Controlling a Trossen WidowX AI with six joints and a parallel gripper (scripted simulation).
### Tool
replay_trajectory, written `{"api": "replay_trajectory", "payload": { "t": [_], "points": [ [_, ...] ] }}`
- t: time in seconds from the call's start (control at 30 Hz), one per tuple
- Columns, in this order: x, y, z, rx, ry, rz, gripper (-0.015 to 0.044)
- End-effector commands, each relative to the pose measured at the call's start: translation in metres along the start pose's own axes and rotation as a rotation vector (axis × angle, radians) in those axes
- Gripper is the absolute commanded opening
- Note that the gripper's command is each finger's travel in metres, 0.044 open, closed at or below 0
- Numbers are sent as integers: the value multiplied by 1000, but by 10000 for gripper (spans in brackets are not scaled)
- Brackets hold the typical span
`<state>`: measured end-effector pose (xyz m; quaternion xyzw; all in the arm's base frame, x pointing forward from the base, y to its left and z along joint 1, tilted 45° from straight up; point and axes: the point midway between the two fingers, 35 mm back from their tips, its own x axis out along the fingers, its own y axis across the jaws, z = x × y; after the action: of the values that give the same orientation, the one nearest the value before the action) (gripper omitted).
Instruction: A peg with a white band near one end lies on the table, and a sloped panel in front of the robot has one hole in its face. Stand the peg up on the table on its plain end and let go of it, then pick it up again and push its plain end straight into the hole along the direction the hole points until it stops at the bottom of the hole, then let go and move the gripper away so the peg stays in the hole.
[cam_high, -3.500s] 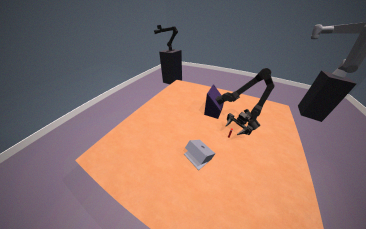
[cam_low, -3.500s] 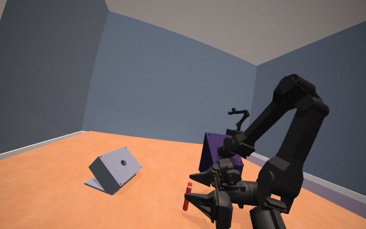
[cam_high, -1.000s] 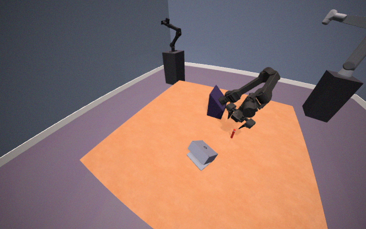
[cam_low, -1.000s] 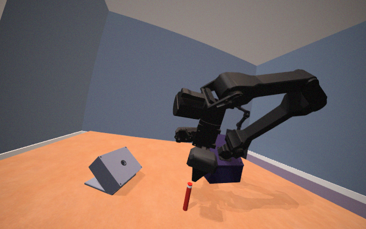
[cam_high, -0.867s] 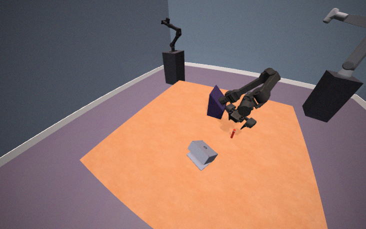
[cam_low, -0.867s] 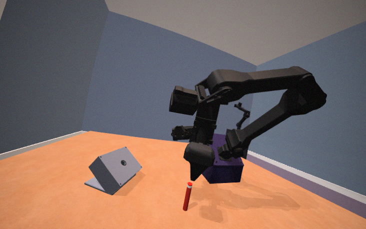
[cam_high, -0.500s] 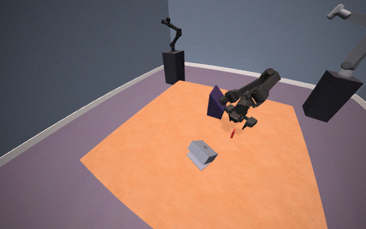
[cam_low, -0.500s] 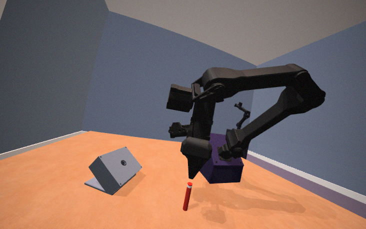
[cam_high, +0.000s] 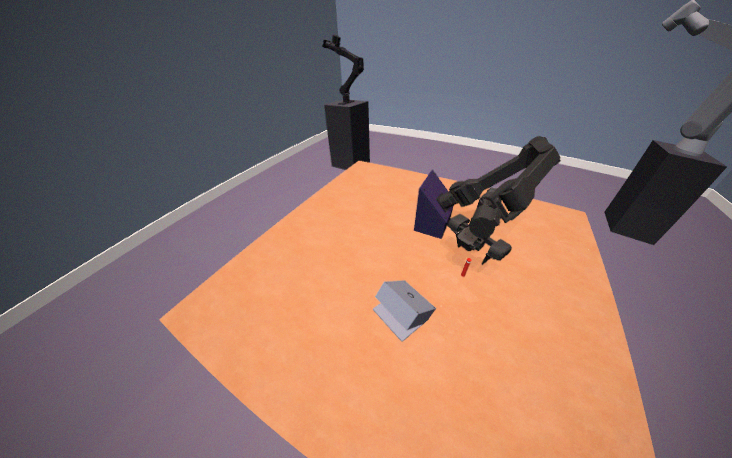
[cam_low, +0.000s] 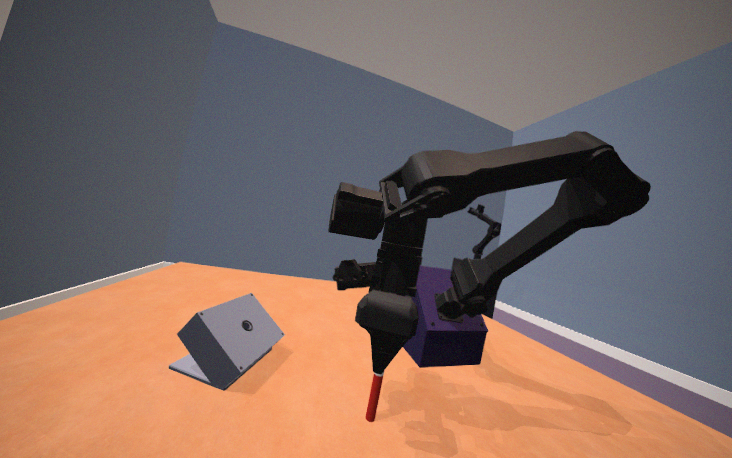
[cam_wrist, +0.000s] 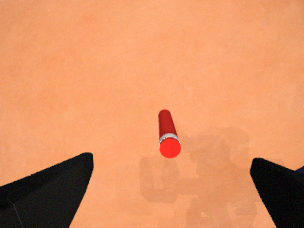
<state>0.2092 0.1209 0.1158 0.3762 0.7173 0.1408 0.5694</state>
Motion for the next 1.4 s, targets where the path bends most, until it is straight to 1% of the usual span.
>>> {"api": "replay_trajectory", "payload": {
  "t": [0.0,1.1,1.23,1.37],
  "points": [
    [6,0,0,4,1,3,440],
    [60,1,-1,4,3,6,440],
    [62,1,-2,4,3,7,440],
    [59,2,-2,-1,5,9,335]
  ]
}}
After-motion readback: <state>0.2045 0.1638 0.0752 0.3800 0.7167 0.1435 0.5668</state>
